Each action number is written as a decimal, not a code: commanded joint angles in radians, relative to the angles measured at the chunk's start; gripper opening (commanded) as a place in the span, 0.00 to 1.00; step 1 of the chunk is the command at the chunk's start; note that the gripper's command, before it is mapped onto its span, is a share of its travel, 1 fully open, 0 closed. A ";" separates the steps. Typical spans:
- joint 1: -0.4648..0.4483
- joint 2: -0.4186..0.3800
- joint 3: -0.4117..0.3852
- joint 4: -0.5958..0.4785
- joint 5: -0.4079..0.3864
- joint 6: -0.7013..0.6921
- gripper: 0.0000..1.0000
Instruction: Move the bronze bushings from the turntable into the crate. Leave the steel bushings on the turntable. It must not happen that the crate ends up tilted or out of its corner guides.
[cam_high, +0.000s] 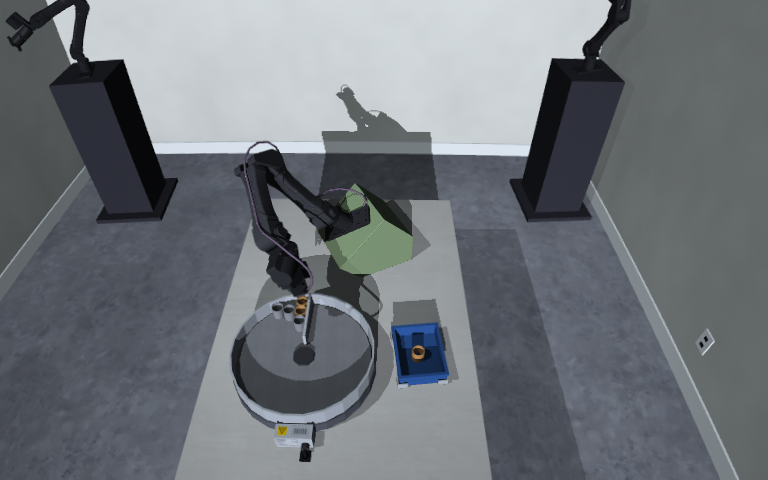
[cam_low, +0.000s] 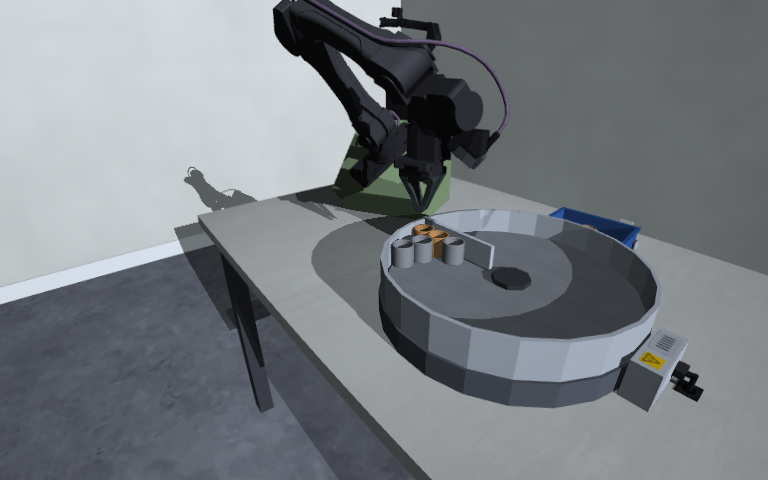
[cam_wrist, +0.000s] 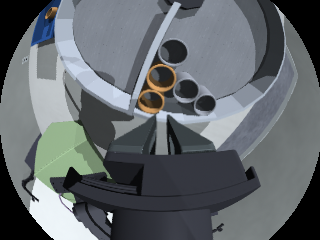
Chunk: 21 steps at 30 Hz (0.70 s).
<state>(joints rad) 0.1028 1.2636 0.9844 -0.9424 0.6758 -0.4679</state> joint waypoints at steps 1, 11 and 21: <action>0.007 -0.030 -0.006 0.024 -0.012 -0.006 0.13; 0.001 -0.032 -0.017 0.023 -0.013 -0.007 0.13; 0.001 -0.032 -0.017 0.023 -0.013 -0.007 0.13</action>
<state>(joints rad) 0.1028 1.2636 0.9844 -0.9424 0.6746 -0.4694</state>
